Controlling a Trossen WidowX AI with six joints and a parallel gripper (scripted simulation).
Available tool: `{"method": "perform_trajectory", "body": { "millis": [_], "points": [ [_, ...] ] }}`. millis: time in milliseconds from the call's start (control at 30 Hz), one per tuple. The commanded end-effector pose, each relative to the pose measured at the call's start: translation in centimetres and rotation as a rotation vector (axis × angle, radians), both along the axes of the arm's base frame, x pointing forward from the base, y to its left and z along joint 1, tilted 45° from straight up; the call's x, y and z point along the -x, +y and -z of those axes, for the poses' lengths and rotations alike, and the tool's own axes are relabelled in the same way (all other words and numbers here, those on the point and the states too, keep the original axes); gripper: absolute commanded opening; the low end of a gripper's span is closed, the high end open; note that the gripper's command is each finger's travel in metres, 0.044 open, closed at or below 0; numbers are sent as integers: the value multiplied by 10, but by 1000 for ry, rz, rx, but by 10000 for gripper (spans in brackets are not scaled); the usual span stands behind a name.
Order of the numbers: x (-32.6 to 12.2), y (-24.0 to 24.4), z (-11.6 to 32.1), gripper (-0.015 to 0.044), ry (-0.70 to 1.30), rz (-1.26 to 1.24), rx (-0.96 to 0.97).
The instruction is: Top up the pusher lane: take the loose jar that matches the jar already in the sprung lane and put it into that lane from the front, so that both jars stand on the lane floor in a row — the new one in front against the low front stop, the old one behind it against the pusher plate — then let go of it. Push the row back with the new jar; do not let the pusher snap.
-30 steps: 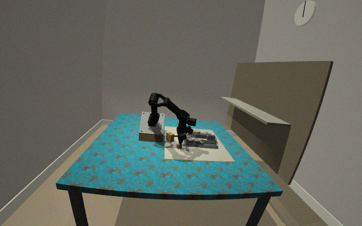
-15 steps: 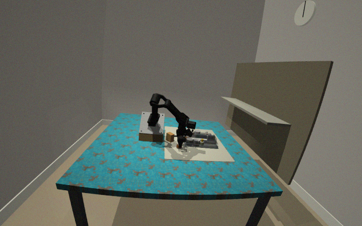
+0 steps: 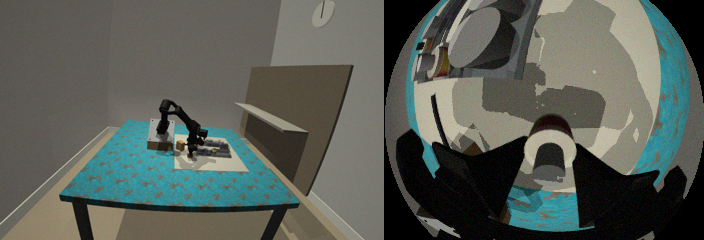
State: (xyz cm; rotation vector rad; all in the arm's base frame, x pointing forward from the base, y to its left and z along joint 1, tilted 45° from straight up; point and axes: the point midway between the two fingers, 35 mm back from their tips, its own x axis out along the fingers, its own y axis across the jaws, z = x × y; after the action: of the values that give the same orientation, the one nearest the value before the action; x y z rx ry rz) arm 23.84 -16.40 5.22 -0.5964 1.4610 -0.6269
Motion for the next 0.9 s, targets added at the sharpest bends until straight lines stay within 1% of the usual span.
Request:
{"method": "perform_trajectory", "body": {
  "millis": [0,200,700,867],
  "points": [
    [0,0,1,157,3,-3,-2],
    [-3,15,-10,0,2,-3,-11],
    [2,76,-68,0,4,-3,-9],
    [3,79,-71,0,4,-3,-8]
  ]
}}
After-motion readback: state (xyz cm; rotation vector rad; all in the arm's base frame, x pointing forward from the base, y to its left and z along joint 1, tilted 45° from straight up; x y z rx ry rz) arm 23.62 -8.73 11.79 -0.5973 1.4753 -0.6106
